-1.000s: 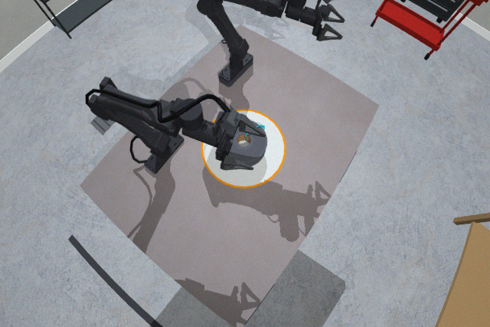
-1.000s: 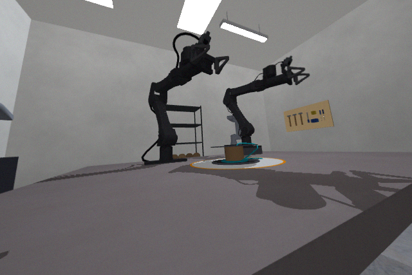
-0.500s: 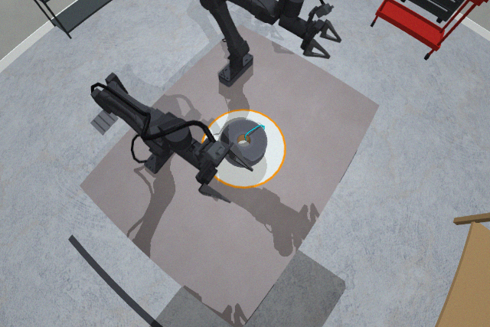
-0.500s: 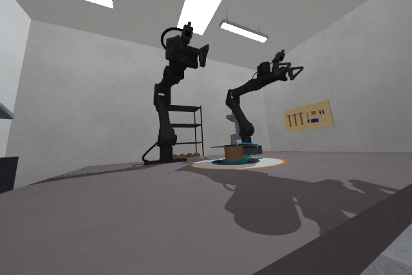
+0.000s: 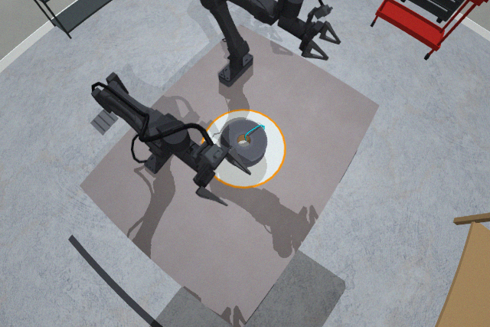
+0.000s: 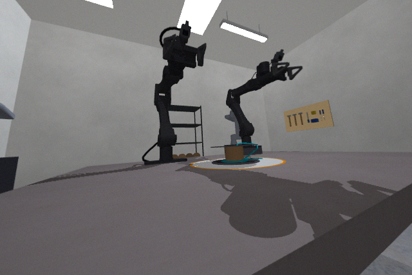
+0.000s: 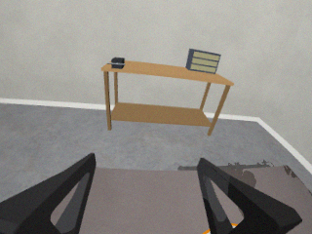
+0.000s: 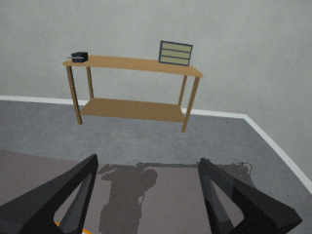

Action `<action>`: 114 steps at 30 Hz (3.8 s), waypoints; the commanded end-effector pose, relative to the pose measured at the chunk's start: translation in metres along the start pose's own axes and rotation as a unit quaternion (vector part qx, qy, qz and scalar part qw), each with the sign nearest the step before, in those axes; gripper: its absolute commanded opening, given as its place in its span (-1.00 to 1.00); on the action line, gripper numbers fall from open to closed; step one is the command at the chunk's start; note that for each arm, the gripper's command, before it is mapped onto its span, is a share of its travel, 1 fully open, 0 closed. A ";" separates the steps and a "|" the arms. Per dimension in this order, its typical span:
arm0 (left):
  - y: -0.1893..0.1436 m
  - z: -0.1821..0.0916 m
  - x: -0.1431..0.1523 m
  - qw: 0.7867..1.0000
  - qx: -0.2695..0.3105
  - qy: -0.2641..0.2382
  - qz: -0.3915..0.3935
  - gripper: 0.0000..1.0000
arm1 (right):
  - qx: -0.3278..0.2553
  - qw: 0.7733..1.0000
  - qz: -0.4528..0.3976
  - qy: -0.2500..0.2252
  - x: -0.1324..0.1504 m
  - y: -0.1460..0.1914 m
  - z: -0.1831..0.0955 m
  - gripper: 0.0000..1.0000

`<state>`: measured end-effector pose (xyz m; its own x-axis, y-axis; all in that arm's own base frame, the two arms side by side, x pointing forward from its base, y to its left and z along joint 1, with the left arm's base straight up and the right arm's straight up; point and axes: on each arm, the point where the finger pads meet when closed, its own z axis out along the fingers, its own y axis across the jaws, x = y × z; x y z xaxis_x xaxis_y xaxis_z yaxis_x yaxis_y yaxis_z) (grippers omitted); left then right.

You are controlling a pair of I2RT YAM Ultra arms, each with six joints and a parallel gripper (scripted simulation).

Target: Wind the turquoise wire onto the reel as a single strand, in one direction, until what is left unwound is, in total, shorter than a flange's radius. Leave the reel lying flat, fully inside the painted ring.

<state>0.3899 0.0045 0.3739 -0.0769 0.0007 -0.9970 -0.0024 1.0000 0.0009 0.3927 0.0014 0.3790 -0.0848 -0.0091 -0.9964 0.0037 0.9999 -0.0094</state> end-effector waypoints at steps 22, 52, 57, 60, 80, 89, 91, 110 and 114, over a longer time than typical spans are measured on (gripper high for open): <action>-0.003 -0.011 -0.033 0.999 0.001 -0.038 0.000 1.00 | -0.002 0.999 0.005 -0.042 -0.027 -0.001 -0.013 1.00; -0.003 -0.011 -0.033 0.999 0.001 -0.038 0.000 1.00 | 0.012 0.999 0.005 -0.042 -0.027 -0.011 -0.014 1.00; -0.003 -0.011 -0.033 0.999 0.001 -0.038 0.000 1.00 | 0.052 0.998 0.007 -0.042 -0.027 -0.042 -0.015 1.00; -0.003 -0.011 -0.033 0.999 0.001 -0.038 0.000 1.00 | 0.103 0.994 0.009 -0.042 -0.026 -0.081 -0.021 1.00; -0.003 -0.011 -0.033 0.999 0.001 -0.038 0.000 1.00 | 0.549 0.835 0.027 -0.033 -0.004 -0.353 -0.242 1.00; -0.003 -0.011 -0.033 0.999 0.001 -0.038 0.000 1.00 | 0.634 0.772 0.031 -0.030 0.002 -0.377 -0.318 1.00; -0.003 -0.011 -0.033 0.999 0.001 -0.038 0.000 1.00 | 0.644 0.764 0.031 -0.029 0.003 -0.379 -0.328 1.00; 0.010 -0.020 -0.016 1.000 0.001 -0.003 0.000 1.00 | 0.650 0.759 0.031 -0.029 0.004 -0.380 -0.334 1.00; 0.023 -0.029 0.000 0.999 0.001 0.037 -0.001 1.00 | 0.650 0.759 0.031 -0.029 0.004 -0.380 -0.334 1.00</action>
<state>0.3753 0.0235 0.3643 -0.1356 -0.0097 -0.9907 -0.0257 0.9996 -0.0062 0.0596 -0.3859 0.3790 -0.0202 0.0797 -0.9966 0.9894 0.1451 -0.0084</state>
